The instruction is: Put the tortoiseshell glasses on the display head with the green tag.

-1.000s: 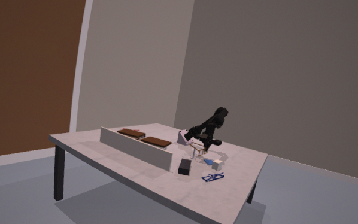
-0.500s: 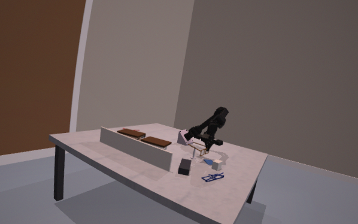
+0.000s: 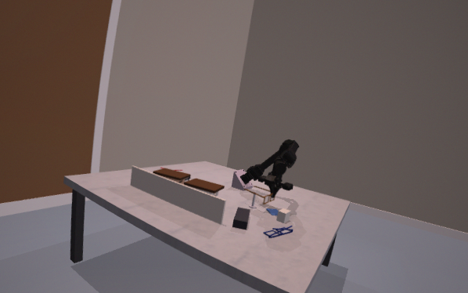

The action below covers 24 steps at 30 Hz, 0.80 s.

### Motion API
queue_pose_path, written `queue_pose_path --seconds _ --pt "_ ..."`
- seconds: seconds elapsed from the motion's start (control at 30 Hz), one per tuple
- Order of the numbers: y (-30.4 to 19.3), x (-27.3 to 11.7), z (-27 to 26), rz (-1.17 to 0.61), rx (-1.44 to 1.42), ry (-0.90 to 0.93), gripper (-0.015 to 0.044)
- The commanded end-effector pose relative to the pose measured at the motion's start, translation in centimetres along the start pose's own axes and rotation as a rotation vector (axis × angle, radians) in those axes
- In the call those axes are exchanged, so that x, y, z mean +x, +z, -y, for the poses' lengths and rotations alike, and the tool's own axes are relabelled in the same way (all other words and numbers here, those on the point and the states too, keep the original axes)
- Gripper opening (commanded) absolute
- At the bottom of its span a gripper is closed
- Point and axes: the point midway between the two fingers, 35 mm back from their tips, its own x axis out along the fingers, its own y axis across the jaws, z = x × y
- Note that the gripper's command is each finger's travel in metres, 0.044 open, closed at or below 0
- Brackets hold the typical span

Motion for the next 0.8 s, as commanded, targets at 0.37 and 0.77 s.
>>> queue_pose_path --seconds 0.37,0.77 --pt "-1.2 -0.2 -0.4 0.007 -0.003 0.003 0.0" --pt "-1.4 -0.2 -0.4 0.007 -0.003 0.003 0.0"
